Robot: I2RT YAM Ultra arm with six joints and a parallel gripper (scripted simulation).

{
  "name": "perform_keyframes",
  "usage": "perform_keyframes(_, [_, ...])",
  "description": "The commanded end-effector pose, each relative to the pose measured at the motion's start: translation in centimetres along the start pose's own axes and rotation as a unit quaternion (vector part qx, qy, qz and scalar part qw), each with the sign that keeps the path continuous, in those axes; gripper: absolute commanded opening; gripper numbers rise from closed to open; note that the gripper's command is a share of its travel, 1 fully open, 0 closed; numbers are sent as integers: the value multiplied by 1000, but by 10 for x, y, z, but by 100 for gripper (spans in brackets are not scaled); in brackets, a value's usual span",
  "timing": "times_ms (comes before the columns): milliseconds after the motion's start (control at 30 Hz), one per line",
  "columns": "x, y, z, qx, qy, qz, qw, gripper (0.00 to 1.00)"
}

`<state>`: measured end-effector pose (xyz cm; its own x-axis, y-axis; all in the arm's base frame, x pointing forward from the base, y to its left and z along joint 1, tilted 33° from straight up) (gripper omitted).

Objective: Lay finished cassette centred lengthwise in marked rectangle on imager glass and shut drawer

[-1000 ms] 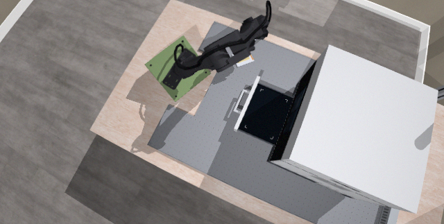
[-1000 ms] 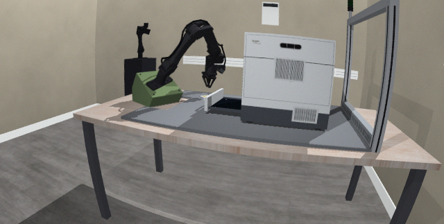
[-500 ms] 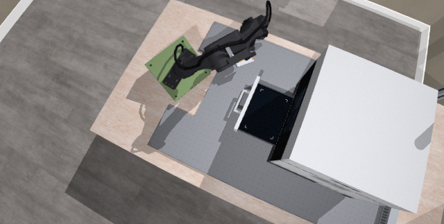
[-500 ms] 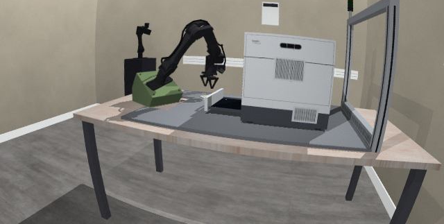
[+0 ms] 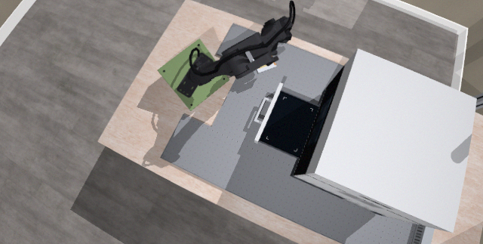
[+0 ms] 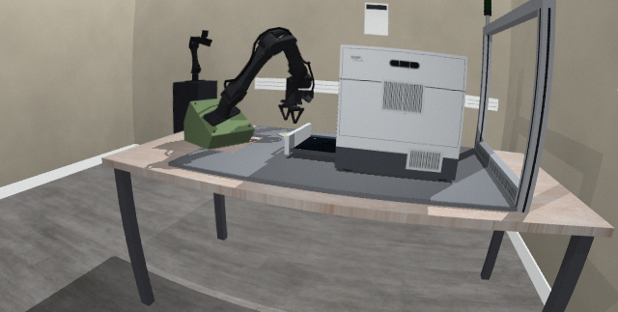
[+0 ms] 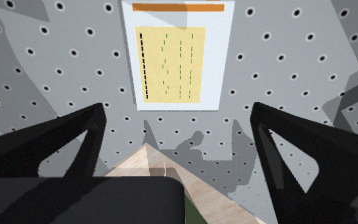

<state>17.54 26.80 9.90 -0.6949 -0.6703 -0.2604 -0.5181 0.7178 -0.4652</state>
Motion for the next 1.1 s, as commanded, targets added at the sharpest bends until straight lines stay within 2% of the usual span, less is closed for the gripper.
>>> perform_keyframes(0, [-12,1,-16,-7,-29,10,1000,100])
perform_keyframes(667, [-12,1,-16,-7,-29,10,1000,100])
perform_keyframes(767, [-14,2,-1,-2,-19,9,1000,100])
perform_keyframes(900, [-11,5,4,-3,-17,2,1000,100])
perform_keyframes(1000, [-2,3,16,3,-2,-3,1000,100])
perform_keyframes(1067, [-2,3,16,3,-2,-3,1000,100])
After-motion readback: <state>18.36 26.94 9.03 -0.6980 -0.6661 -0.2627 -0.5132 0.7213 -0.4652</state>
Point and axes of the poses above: the point where the finger pads meet when closed, its own z axis out along the fingers, its own y axis across the jaws, x = y × z, the point moved 8 cm from there along -z, back along the fingers, and after that the axes turned 12 degrees about z, right-handed, at the moved point
